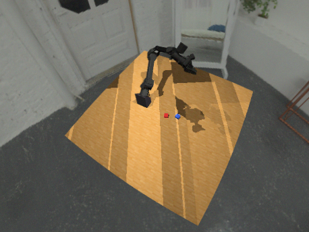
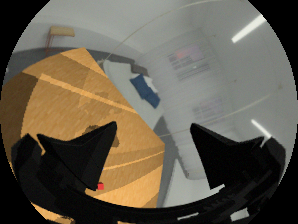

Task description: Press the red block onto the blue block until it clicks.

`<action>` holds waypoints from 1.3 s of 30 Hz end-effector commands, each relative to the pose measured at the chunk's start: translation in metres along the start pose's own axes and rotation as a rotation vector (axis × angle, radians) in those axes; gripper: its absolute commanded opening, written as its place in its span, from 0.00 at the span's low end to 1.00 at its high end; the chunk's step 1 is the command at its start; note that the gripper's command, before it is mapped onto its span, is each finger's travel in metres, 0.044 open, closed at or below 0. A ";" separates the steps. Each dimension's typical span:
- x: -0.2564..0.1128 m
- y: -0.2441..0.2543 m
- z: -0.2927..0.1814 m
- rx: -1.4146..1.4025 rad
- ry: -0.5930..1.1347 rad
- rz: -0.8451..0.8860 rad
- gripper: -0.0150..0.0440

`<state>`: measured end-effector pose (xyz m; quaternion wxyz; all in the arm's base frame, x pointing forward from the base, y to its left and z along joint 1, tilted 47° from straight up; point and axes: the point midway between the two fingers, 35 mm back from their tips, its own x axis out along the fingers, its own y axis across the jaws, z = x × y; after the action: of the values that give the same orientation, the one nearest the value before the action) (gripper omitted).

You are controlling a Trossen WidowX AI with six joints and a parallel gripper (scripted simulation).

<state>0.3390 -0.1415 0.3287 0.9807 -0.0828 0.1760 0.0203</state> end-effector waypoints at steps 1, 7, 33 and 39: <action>0.035 0.007 -0.066 0.040 0.182 0.110 1.00; 0.063 0.027 -0.154 0.090 0.407 0.281 1.00; 0.024 0.155 -0.342 0.353 0.860 0.914 1.00; 0.031 0.174 -0.353 0.354 0.859 0.915 1.00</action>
<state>0.2369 -0.0363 -0.0288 0.7155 0.1574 0.5702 0.3716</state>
